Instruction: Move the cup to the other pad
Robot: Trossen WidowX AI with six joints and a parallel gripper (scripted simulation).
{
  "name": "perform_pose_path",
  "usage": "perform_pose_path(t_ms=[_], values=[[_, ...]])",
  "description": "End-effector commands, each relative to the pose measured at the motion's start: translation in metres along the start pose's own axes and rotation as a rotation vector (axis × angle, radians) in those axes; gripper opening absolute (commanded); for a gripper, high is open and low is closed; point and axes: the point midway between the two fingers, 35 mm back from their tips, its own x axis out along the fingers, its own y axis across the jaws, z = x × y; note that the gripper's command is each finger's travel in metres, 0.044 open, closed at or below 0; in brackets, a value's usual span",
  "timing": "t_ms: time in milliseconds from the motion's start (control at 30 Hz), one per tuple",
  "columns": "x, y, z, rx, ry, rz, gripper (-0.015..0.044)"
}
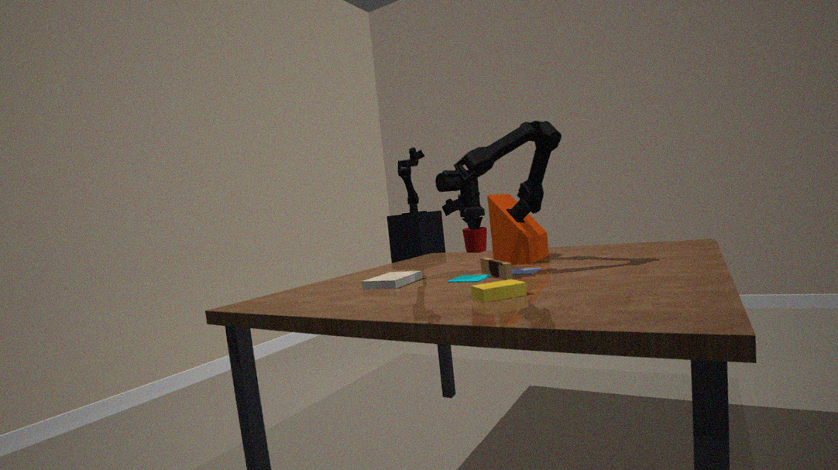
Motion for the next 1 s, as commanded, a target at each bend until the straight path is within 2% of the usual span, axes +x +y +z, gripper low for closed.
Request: perform_pose_path(t_ms=[0, 400, 967], values=[[0.002, -0.002, 0.008, 0.004, 0.005, -0.007, 0.0], [0.005, 0.0, 0.025, 0.003, 0.004, -0.007, 0.0], [0.032, 0.002, 0.027, 0.003, 0.004, -0.006, 0.0]])
